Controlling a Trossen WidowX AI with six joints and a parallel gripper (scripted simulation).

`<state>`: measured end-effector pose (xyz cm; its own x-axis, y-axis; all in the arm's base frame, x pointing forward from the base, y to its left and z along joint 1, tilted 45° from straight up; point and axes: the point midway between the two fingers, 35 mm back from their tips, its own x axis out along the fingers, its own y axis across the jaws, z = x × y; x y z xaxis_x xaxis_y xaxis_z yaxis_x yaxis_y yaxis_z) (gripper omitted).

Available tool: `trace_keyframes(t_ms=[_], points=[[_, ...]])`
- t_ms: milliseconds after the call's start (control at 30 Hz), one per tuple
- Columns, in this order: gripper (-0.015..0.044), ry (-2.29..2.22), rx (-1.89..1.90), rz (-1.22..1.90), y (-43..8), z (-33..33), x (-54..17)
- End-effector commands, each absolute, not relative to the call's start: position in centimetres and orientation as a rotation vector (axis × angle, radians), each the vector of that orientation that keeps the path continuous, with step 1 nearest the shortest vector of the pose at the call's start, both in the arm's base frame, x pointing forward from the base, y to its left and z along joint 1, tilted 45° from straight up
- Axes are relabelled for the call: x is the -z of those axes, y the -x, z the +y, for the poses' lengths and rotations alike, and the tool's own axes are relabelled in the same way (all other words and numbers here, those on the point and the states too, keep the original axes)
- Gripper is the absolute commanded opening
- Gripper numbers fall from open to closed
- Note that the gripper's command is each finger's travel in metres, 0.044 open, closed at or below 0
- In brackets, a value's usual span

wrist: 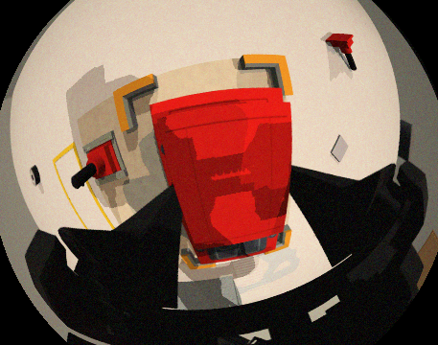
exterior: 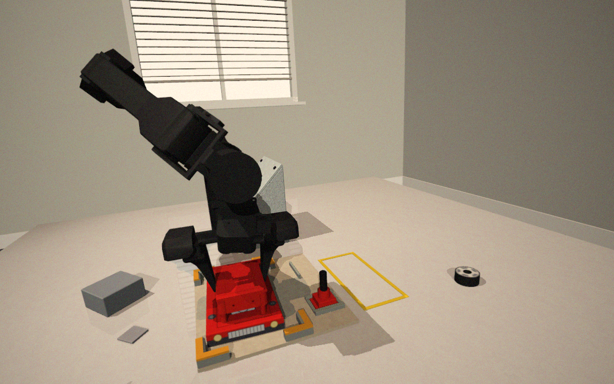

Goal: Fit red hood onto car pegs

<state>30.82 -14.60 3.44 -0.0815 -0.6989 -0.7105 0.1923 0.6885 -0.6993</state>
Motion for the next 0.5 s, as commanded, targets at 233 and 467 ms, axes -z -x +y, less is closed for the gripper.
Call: trace_keyframes(t_ms=[233,467], points=[[0.0000,0.450,0.780,1.478,-30.79,-14.77,-3.37],[0.0000,0.450,0.780,1.478,-30.77,-14.96,-3.18]])
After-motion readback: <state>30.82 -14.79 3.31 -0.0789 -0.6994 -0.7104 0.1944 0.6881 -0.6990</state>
